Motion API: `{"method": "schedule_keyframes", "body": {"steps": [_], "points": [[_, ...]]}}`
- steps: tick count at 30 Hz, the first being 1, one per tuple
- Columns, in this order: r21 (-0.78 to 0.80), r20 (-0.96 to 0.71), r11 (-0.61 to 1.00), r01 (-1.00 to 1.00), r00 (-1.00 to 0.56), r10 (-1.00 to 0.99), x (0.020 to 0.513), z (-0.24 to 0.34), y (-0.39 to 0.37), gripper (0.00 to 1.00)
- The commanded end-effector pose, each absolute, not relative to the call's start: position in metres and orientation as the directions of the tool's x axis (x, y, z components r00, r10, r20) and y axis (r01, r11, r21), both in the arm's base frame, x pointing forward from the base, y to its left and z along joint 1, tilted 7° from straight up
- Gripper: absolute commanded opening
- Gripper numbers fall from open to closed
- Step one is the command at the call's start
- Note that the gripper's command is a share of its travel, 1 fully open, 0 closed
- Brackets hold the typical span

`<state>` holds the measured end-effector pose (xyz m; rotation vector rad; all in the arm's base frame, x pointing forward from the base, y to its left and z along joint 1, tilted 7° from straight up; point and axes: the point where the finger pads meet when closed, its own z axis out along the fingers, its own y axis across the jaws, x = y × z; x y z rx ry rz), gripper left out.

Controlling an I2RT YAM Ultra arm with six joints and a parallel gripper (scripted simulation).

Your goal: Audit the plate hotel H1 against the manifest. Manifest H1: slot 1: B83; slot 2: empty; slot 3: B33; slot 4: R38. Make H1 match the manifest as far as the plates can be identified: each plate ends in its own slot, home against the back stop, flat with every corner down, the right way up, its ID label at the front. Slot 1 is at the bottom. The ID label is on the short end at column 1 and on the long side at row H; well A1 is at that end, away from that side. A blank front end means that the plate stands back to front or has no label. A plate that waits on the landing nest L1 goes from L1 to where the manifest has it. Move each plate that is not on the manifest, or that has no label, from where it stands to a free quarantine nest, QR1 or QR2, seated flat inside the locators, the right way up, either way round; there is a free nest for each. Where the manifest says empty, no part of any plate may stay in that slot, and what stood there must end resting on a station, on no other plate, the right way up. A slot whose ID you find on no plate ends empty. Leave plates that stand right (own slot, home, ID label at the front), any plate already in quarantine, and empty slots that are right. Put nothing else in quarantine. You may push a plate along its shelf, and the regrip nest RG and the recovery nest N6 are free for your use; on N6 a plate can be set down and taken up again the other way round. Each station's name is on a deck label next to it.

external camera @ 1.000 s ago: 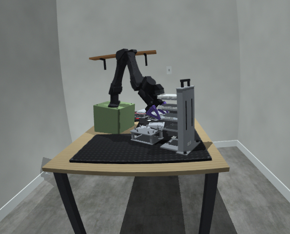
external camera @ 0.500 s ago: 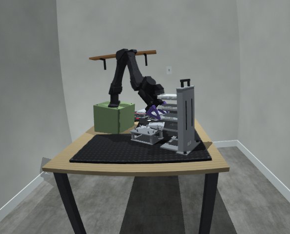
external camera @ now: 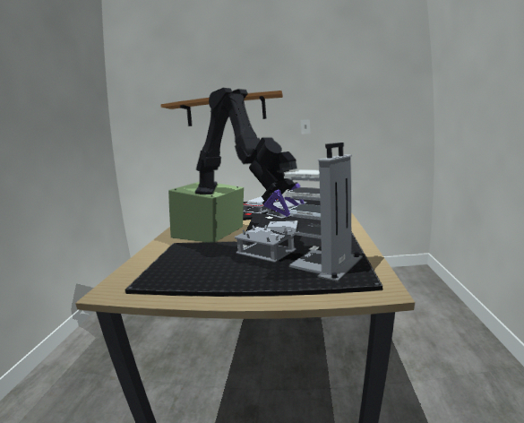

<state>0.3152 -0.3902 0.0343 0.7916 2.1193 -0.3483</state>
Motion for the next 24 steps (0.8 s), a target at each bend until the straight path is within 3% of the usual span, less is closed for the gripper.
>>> {"method": "schedule_keyframes", "body": {"steps": [1, 24], "points": [[0.016, -0.813, 0.764, 0.646, -0.436, 0.385, 0.323, 0.058, -0.399, 0.86], [0.016, -0.807, 0.762, 0.647, -0.442, 0.393, 0.305, 0.047, -0.387, 0.86]]}}
